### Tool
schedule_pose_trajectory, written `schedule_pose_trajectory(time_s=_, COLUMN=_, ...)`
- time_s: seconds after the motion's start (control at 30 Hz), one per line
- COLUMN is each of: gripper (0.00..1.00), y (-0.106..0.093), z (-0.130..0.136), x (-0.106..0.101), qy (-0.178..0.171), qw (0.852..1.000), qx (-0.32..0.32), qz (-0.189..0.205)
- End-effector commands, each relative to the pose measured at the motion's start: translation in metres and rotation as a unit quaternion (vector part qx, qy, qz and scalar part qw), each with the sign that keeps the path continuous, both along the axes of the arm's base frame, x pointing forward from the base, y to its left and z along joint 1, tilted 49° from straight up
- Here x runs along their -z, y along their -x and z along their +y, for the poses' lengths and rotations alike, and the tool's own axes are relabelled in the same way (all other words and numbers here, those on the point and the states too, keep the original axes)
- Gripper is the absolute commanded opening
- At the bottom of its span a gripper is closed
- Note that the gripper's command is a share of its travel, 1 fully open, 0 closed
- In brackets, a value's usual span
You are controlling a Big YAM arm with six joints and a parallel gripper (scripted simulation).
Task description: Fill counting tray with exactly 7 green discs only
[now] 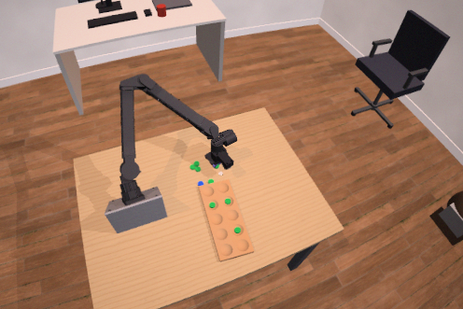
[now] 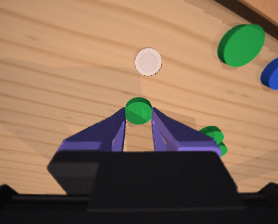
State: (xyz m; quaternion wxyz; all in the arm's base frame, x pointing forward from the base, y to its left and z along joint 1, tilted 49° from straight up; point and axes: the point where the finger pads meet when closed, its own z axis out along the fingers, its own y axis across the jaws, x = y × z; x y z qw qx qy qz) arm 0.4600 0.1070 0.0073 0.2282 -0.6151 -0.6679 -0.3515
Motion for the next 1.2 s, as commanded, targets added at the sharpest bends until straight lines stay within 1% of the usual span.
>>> schedule_pose_trajectory(time_s=0.0, gripper=0.0, y=0.0, z=0.001, x=0.006, qy=0.002, qw=1.0, qx=0.001, qz=0.005)
schedule_pose_trajectory(time_s=0.03, gripper=0.0, y=0.0, z=0.001, x=0.006, qy=0.002, qw=1.0, qx=0.001, qz=0.005)
schedule_pose_trajectory(time_s=0.07, gripper=0.0, y=-0.002, z=-0.012, x=0.003, qy=0.002, qw=1.0, qx=0.008, qz=0.004)
schedule_pose_trajectory(time_s=0.1, gripper=0.0, y=-0.005, z=-0.016, x=-0.003, qy=0.003, qw=1.0, qx=0.011, qz=-0.002)
schedule_pose_trajectory(time_s=0.13, gripper=0.0, y=-0.012, z=-0.019, x=-0.015, qy=0.004, qw=1.0, qx=0.011, qz=-0.016)
schedule_pose_trajectory(time_s=0.17, gripper=0.0, y=-0.015, z=-0.023, x=-0.022, qy=0.004, qw=1.0, qx=0.011, qz=-0.022)
schedule_pose_trajectory(time_s=0.23, gripper=0.0, y=-0.013, z=-0.034, x=-0.033, qy=0.004, qw=1.0, qx=0.011, qz=-0.023)
schedule_pose_trajectory(time_s=0.43, gripper=0.0, y=-0.004, z=-0.081, x=-0.074, qy=0.006, qw=1.0, qx=0.011, qz=-0.025)
schedule_pose_trajectory(time_s=0.5, gripper=0.0, y=-0.002, z=-0.089, x=-0.082, qy=0.007, qw=1.0, qx=0.011, qz=-0.026)
schedule_pose_trajectory(time_s=0.57, gripper=0.0, y=-0.002, z=-0.089, x=-0.082, qy=0.007, qw=1.0, qx=0.011, qz=-0.026)
schedule_pose_trajectory(time_s=0.6, gripper=0.0, y=0.001, z=-0.073, x=-0.07, qy=0.003, qw=1.0, qx=-0.008, qz=-0.01)
schedule_pose_trajectory(time_s=0.63, gripper=0.0, y=0.001, z=-0.074, x=-0.071, qy=0.003, qw=1.0, qx=-0.008, qz=-0.01)
schedule_pose_trajectory(time_s=0.67, gripper=0.0, y=0.011, z=-0.072, x=-0.064, qy=0.001, qw=1.0, qx=-0.008, qz=0.002)
schedule_pose_trajectory(time_s=0.7, gripper=0.0, y=0.017, z=-0.071, x=-0.06, qy=0.0, qw=1.0, qx=-0.008, qz=0.009)
schedule_pose_trajectory(time_s=0.73, gripper=0.0, y=0.016, z=-0.072, x=-0.059, qy=0.001, qw=1.0, qx=-0.008, qz=0.009)
schedule_pose_trajectory(time_s=0.77, gripper=0.0, y=0.009, z=-0.093, x=-0.061, qy=0.004, qw=1.0, qx=0.011, qz=0.002)
schedule_pose_trajectory(time_s=0.8, gripper=0.0, y=-0.002, z=-0.101, x=-0.064, qy=0.009, qw=1.0, qx=0.012, qz=-0.01)
schedule_pose_trajectory(time_s=0.83, gripper=0.0, y=-0.004, z=-0.108, x=-0.059, qy=0.011, qw=1.0, qx=0.013, qz=-0.01)
schedule_pose_trajectory(time_s=0.9, gripper=0.0, y=-0.009, z=-0.129, x=-0.041, qy=0.017, qw=1.0, qx=0.015, qz=-0.01)
schedule_pose_trajectory(time_s=0.97, gripper=0.0, y=-0.012, z=-0.158, x=-0.017, qy=0.024, qw=1.0, qx=0.018, qz=-0.009)
schedule_pose_trajectory(time_s=1.0, gripper=0.0, y=-0.013, z=-0.161, x=-0.015, qy=0.024, qw=1.0, qx=0.018, qz=-0.009)
schedule_pose_trajectory(time_s=1.03, gripper=0.0, y=-0.013, z=-0.178, x=0.0, qy=0.028, qw=0.999, qx=0.019, qz=-0.008)
schedule_pose_trajectory(time_s=1.13, gripper=0.0, y=-0.014, z=-0.18, x=0.002, qy=0.028, qw=0.999, qx=0.019, qz=-0.008)
schedule_pose_trajectory(time_s=1.17, gripper=0.0, y=-0.013, z=-0.201, x=0.021, qy=0.031, qw=0.999, qx=0.019, qz=-0.007)
